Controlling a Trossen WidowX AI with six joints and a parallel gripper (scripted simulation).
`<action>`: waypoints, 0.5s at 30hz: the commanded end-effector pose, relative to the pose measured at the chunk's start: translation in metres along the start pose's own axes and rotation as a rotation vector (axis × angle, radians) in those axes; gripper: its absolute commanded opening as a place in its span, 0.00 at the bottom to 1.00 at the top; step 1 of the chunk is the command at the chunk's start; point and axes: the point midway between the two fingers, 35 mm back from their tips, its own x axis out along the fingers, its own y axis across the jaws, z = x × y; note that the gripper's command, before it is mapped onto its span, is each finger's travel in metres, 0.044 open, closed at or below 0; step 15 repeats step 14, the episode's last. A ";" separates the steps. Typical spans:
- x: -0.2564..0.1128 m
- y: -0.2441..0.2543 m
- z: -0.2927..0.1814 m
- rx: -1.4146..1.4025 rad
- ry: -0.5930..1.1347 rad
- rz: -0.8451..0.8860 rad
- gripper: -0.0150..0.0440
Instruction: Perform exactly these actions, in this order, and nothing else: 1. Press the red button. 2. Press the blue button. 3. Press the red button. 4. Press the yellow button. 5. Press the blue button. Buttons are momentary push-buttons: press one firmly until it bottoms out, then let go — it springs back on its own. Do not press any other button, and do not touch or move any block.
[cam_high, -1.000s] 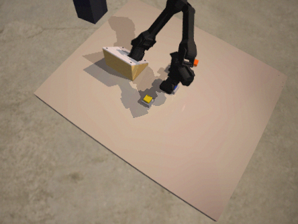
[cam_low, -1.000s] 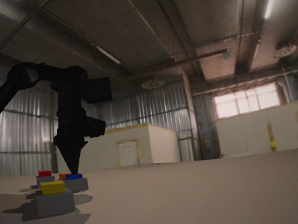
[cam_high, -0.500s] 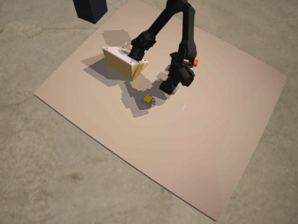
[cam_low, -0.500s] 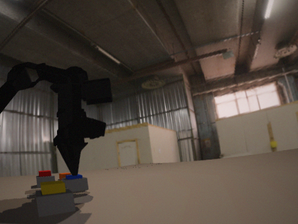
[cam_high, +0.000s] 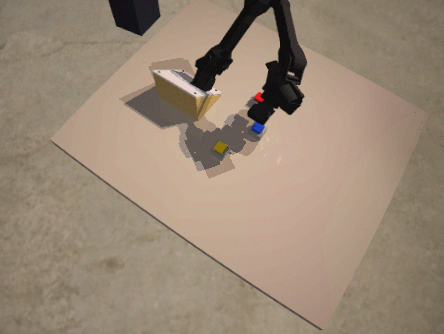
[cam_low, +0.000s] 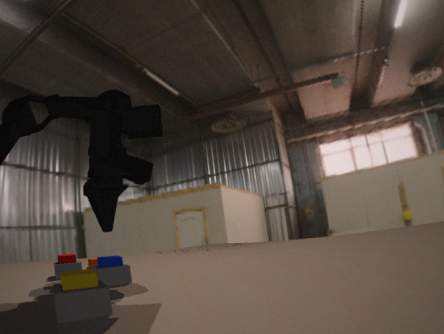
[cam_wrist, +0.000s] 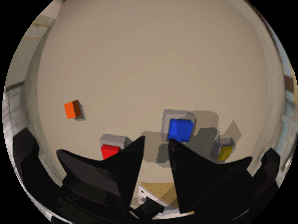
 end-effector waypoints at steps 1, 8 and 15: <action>-0.021 0.066 0.007 -0.031 -0.016 -0.005 0.60; -0.050 0.173 -0.024 -0.034 -0.013 0.018 0.91; -0.050 0.173 -0.024 -0.034 -0.013 0.018 0.93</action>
